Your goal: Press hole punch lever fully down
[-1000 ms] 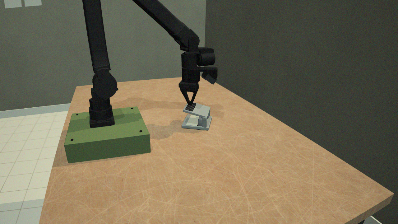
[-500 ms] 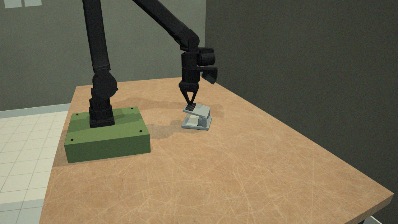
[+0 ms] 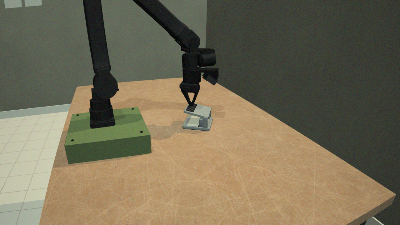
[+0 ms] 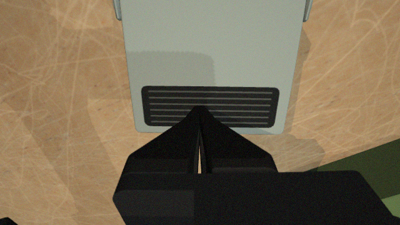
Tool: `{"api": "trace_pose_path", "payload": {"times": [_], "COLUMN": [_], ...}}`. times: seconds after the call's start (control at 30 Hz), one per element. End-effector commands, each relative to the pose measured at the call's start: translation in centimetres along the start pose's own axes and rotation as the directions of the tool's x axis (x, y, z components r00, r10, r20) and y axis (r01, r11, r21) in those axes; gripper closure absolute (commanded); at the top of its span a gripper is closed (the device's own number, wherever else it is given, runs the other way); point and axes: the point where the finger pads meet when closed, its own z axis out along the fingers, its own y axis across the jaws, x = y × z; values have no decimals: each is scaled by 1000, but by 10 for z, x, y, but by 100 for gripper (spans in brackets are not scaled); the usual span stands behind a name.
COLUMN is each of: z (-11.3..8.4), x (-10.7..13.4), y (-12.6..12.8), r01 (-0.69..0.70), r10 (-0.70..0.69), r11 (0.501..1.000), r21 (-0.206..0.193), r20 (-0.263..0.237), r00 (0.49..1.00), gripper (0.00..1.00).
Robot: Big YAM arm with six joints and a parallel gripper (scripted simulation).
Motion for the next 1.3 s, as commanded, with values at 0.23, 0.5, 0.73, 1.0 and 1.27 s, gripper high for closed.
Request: {"api": "trace_pose_path", "payload": {"times": [0.23,0.5,0.73,1.0,1.27], "z": [32,32,32,32,32], "x": [17,17,17,17,17], "y": [-5,-5,-5,-5,-5], "r01": [2,3,4,4,4], "r10": [0,-2,-2,-3,-3], "r11": [1000,1000,1000,1000,1000], "r21": [28,29,29,29,29], "r20": [-46,-45,-45,-45,-45], "r00": [999,999,999,999,999], "gripper": [100,100,100,100,100]}}
